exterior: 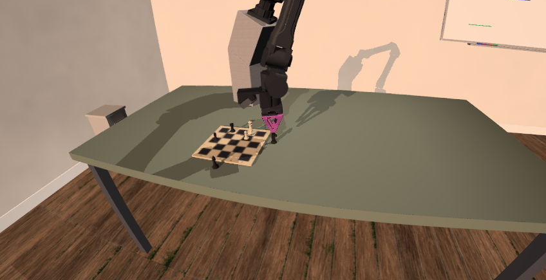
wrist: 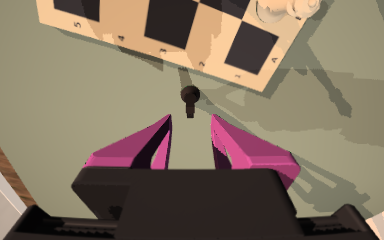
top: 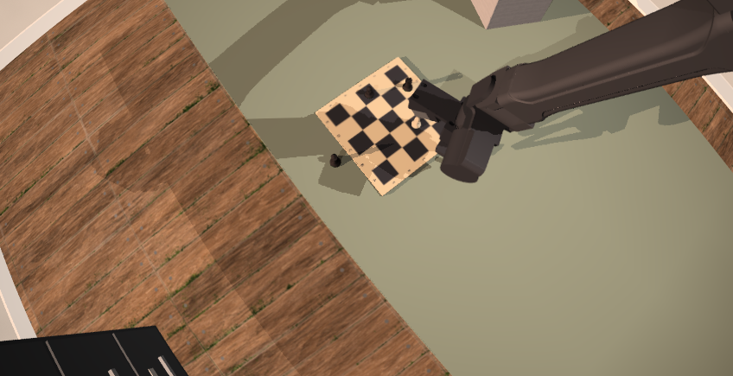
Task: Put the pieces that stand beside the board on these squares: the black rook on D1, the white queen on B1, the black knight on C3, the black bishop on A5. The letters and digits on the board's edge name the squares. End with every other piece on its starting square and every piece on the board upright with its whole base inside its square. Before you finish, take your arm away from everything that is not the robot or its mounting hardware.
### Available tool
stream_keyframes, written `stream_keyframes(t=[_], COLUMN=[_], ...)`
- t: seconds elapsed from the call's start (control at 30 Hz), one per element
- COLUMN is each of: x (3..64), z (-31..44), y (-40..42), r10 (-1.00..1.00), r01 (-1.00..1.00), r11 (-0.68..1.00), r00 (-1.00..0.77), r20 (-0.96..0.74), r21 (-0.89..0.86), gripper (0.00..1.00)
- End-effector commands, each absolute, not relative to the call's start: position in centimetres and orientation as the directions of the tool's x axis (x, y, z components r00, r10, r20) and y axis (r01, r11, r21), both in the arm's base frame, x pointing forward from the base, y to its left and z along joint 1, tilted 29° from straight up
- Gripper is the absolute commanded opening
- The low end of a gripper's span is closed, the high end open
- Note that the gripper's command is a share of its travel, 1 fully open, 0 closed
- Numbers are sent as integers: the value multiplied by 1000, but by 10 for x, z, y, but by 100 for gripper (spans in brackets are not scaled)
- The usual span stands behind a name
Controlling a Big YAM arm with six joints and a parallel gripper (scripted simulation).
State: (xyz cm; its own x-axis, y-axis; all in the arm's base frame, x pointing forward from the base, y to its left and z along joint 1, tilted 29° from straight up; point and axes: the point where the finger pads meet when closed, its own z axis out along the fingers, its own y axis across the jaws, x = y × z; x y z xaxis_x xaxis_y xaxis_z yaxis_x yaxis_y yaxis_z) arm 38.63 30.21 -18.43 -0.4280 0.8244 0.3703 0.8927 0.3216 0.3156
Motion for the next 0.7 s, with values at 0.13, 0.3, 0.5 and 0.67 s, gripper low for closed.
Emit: stream_keyframes(t=[0.13, 0.3, 0.5, 0.67], x=[389, 389, 389, 389], z=[-185, -185, -185, -185], y=[305, 306, 306, 306], r10=[826, 826, 826, 826], r01=[893, 892, 892, 892], r11=[314, 315, 315, 315], r00=[-425, -426, -426, -426], r20=[370, 370, 370, 370], r21=[323, 324, 324, 324], gripper=[35, 35, 35, 35])
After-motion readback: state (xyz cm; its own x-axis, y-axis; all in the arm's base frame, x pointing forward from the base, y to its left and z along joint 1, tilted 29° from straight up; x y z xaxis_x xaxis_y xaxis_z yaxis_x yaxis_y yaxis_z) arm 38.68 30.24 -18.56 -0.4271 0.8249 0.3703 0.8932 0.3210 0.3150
